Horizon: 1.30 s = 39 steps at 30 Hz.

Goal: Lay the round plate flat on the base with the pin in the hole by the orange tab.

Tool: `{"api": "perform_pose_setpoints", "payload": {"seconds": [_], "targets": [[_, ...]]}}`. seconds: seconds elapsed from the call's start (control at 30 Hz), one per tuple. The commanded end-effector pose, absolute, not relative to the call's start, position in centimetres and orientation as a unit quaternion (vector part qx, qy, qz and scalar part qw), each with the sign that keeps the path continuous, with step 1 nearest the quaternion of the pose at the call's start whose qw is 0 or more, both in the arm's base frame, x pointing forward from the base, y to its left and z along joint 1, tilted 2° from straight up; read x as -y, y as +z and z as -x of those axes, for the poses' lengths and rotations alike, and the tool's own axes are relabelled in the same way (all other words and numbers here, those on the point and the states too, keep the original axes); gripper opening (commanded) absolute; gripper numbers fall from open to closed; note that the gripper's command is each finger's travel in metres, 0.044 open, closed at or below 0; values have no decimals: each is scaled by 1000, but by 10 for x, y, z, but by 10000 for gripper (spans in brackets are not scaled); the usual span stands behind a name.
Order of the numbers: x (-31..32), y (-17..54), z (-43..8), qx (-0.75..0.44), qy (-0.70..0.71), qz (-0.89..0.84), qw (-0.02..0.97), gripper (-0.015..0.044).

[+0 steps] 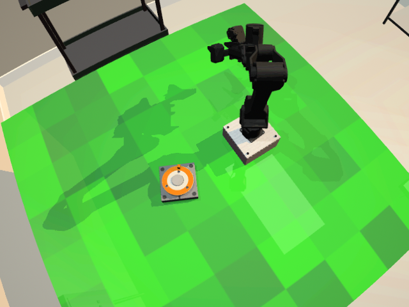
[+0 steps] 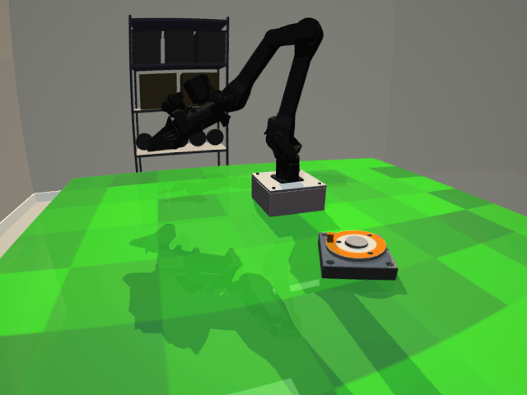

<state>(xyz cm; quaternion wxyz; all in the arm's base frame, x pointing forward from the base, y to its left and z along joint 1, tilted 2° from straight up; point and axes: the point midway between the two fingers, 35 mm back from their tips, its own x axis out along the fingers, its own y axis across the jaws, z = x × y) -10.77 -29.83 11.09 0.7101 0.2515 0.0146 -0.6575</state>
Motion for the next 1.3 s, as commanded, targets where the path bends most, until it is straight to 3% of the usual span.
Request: {"api": "perform_pose_setpoints", "payload": {"seconds": [0.0,0.47,0.83,1.27], "targets": [[299,111,106,-16,-655,-253,711,374],[332,84,-45,-186,-491,-329,785,6],[295,69,-157,-328,-353,-325,814,0],[185,63,-260,-535,-182,-219,796,0]]}}
